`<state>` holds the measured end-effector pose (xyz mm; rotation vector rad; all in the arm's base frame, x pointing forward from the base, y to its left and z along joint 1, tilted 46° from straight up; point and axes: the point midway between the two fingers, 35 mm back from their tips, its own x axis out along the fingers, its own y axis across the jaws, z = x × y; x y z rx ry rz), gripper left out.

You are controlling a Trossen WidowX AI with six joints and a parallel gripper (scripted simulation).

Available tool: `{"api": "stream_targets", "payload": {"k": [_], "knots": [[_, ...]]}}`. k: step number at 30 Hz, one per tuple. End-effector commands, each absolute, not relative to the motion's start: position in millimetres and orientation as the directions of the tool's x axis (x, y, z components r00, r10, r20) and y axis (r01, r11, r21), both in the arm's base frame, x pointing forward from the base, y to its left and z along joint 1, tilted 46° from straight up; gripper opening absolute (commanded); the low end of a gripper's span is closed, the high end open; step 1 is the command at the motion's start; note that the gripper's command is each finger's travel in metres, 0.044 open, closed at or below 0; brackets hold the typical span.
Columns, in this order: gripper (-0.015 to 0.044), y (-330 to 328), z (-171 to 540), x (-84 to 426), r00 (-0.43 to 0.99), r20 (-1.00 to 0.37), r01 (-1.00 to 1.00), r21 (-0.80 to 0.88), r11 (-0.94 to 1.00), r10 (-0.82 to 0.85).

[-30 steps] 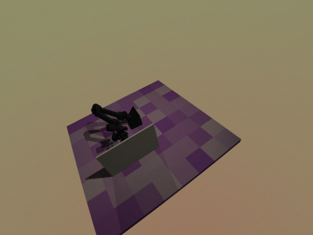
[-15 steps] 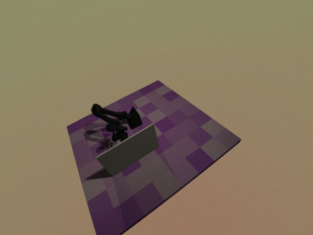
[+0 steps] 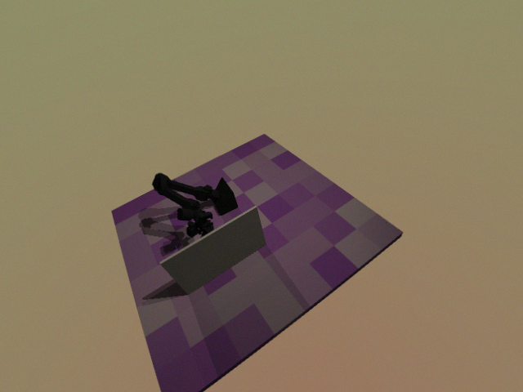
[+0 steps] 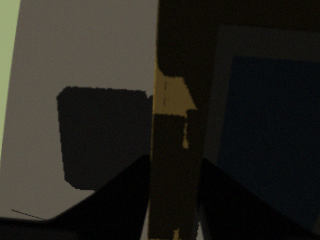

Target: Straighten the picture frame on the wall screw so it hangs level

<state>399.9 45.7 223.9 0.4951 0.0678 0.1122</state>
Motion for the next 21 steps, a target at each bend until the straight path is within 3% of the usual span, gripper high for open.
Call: {"api": "stream_targets", "payload": {"k": [1,21], "knots": [[0.0000,48.0,225.2,399.6,0.990,-0.029,-0.109,0.475,0.873,0.139],[0.0000,45.1,223.4,400.1,0.991,-0.038,-0.091,0.492,0.866,0.126]]}}
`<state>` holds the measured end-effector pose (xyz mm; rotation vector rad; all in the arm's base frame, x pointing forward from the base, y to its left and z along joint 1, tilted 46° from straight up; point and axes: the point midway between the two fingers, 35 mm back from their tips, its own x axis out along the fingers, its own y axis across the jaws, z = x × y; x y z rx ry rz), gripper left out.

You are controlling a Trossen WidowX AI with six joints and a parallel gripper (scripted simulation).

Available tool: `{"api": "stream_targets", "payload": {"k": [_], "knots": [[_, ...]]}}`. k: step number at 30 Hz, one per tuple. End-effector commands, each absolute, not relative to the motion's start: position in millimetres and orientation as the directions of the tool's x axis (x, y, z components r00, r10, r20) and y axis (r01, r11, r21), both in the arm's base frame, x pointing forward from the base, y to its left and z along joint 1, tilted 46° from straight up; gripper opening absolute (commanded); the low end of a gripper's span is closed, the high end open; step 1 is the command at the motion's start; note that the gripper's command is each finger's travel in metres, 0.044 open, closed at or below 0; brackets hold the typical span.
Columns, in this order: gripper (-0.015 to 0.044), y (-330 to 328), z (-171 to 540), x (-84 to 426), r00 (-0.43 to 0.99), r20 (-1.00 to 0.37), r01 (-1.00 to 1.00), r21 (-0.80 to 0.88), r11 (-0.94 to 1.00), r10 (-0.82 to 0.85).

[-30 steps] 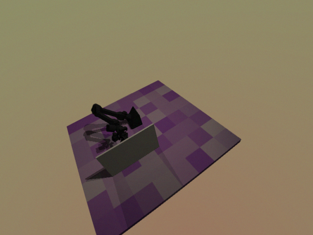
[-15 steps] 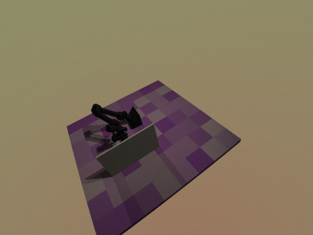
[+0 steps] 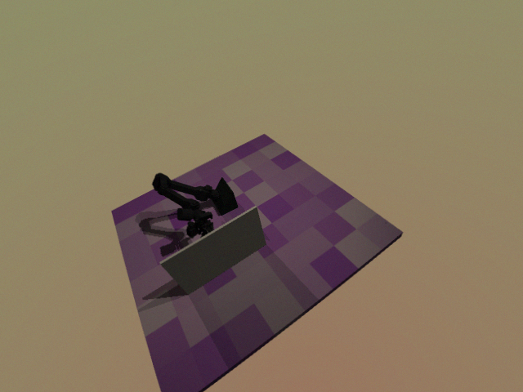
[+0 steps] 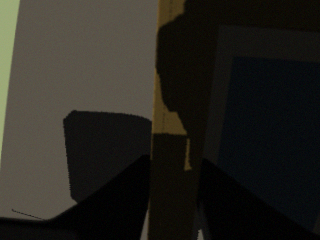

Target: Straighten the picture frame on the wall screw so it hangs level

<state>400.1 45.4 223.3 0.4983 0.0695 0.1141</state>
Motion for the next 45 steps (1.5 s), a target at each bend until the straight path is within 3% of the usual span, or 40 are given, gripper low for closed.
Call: {"api": "stream_targets", "payload": {"k": [1,45], "knots": [[0.0000,45.0,223.4,400.1,0.991,-0.038,-0.089,0.514,0.853,0.126],[0.0000,43.9,223.7,399.9,0.991,-0.041,-0.063,0.703,0.708,0.129]]}}
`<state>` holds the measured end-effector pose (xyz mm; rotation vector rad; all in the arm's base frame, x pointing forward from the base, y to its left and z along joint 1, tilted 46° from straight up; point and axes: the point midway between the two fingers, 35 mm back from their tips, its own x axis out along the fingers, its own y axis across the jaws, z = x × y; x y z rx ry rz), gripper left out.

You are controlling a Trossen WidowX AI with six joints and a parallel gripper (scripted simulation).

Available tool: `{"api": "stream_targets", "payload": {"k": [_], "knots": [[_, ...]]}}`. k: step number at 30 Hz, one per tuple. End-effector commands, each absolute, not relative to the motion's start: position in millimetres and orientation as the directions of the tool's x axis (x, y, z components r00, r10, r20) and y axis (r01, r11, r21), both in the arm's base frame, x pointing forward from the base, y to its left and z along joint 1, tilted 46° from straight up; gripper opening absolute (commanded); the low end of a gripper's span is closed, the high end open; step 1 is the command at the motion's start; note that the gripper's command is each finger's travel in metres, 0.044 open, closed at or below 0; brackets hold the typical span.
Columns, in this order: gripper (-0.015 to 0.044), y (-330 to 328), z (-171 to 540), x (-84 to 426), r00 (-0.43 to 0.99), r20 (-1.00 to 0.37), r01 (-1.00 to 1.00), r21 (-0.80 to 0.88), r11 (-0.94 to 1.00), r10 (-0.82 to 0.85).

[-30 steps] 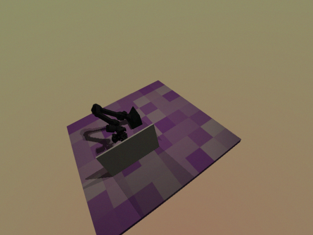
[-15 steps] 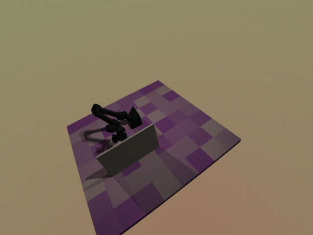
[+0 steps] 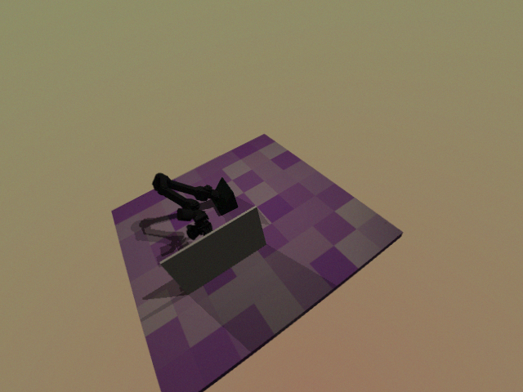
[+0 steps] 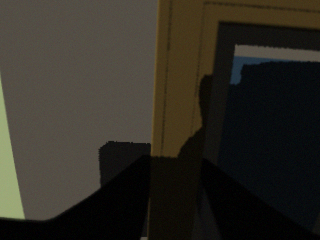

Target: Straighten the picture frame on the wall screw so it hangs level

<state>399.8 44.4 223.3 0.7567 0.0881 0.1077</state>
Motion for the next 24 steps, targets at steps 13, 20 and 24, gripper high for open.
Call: {"api": "stream_targets", "payload": {"k": [13,20,24], "knots": [[0.0260,44,223,400,0.991,-0.041,-0.064,0.700,0.711,0.129],[0.0260,39,229,376,0.990,-0.040,-0.074,0.653,0.754,0.132],[0.0260,33,230,340,0.990,-0.038,-0.090,0.572,0.815,0.135]]}}
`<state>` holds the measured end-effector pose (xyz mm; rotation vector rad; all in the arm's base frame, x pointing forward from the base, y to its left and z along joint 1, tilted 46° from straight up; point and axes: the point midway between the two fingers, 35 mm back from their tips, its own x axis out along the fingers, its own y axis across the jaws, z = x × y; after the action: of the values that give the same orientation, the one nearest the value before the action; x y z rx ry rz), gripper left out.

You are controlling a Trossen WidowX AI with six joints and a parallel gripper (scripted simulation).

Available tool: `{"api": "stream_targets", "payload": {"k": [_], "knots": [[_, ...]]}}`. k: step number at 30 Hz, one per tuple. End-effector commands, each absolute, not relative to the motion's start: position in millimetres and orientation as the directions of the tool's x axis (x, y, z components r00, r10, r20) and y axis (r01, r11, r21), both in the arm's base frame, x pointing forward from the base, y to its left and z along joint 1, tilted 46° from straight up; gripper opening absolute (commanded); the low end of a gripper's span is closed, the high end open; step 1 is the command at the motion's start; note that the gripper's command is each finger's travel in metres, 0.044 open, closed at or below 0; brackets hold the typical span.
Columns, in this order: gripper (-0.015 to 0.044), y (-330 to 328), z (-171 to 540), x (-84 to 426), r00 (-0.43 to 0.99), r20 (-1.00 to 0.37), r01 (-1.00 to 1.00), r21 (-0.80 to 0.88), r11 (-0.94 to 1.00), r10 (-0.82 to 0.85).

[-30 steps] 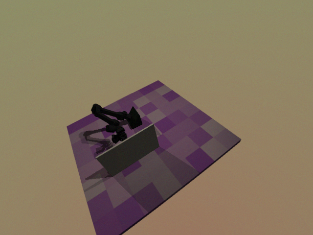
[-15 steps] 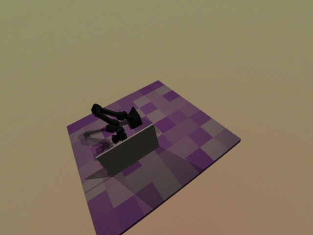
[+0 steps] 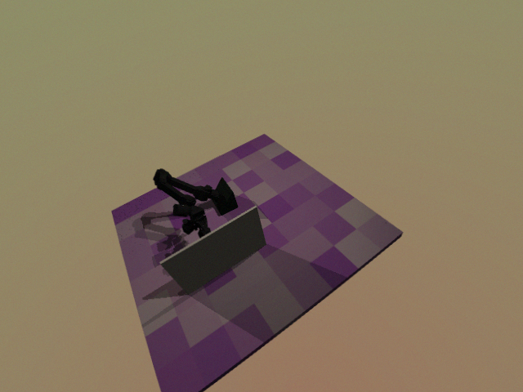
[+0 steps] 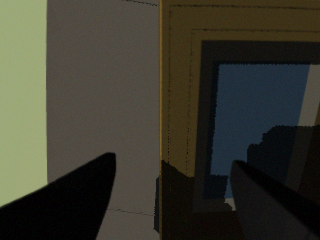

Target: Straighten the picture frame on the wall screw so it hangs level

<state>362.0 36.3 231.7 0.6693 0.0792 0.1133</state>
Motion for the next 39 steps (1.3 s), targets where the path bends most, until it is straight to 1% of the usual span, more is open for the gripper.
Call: {"api": "stream_targets", "payload": {"k": [1,5,8,9,11,17,23,39], "knots": [[0.0260,32,230,331,0.990,-0.037,-0.093,0.551,0.829,0.136],[0.0260,28,223,303,0.990,-0.035,-0.106,0.478,0.872,0.139],[0.0260,27,223,302,0.990,-0.035,-0.106,0.474,0.874,0.139],[0.0260,29,230,307,0.991,-0.023,-0.106,0.497,0.861,0.135],[0.0260,33,235,299,0.990,-0.026,-0.105,0.496,0.862,0.135],[0.0260,46,249,254,0.990,-0.036,-0.103,0.487,0.867,0.138],[0.0260,45,251,211,0.989,-0.045,-0.101,0.477,0.873,0.139],[0.0260,45,251,210,0.989,-0.045,-0.101,0.476,0.873,0.139]]}}
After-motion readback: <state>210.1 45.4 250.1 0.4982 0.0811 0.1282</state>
